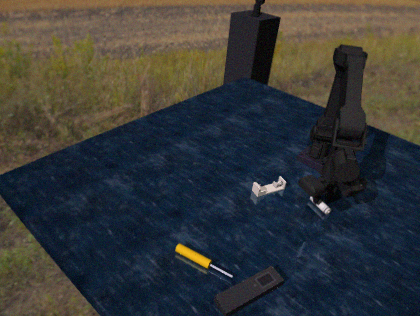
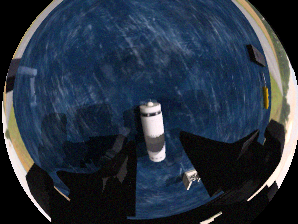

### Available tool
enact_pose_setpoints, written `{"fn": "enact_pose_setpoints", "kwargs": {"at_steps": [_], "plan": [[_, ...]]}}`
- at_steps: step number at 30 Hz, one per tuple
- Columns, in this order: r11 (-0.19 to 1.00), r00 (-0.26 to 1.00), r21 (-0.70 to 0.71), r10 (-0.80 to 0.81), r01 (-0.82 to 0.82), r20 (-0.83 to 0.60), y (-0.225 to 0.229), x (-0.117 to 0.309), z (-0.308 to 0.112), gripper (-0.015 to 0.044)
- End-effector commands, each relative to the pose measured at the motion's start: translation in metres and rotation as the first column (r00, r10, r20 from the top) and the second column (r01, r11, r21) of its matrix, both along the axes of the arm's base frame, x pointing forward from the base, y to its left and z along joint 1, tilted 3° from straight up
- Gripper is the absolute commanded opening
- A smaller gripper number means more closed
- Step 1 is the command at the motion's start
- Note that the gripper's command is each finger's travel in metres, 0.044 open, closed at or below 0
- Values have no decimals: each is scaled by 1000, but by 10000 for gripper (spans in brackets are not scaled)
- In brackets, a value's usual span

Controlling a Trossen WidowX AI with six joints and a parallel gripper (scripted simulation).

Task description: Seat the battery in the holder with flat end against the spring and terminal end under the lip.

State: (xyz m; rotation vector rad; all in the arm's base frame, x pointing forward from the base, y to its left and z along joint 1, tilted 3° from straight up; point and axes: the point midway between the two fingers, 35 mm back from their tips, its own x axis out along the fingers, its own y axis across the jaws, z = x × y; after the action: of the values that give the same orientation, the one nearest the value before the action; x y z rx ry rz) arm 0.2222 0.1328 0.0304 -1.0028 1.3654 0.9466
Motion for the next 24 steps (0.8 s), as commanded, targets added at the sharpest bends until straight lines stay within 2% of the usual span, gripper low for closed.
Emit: {"fn": "enact_pose_setpoints", "kwargs": {"at_steps": [1,13,18,24], "plan": [[1000,1000,4,5,-5,-4,0,-1,-6,233],[1000,1000,4,5,-5,-4,-1,-2,-23,233],[1000,1000,4,5,-5,-4,-1,-2,-23,102],[1000,1000,4,5,-5,-4,-1,-2,-23,71]]}}
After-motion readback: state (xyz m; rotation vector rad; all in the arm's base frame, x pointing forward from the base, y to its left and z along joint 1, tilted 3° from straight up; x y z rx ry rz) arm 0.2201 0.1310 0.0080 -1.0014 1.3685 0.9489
